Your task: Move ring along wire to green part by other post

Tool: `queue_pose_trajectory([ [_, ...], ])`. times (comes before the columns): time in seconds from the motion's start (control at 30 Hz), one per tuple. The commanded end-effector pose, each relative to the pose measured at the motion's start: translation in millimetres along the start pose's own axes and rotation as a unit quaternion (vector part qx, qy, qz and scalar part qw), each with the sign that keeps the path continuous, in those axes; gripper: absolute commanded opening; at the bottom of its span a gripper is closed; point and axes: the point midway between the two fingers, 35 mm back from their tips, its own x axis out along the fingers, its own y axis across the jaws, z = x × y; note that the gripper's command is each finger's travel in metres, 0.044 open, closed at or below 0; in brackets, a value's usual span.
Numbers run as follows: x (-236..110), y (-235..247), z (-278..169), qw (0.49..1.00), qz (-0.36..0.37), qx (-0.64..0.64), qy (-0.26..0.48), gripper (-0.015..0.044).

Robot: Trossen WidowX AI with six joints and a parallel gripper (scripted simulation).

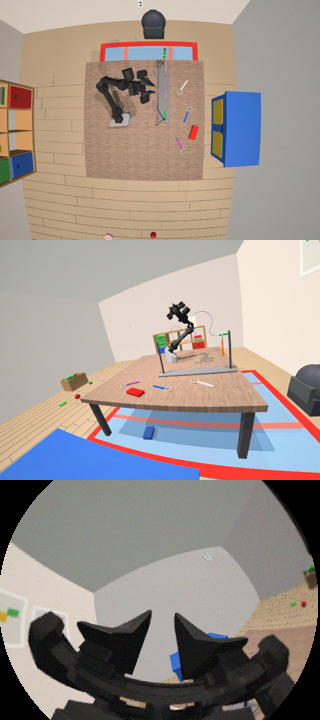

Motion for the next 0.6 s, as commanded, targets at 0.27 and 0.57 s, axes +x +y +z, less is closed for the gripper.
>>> queue_pose_trajectory([
  [0.27, -29, 66, -104, 0.995, 0.057, 0.014, 0.084, 0.016],
  [0.57, -73, 99, -176, 0.984, 0.081, -0.022, 0.158, 0.016],
])
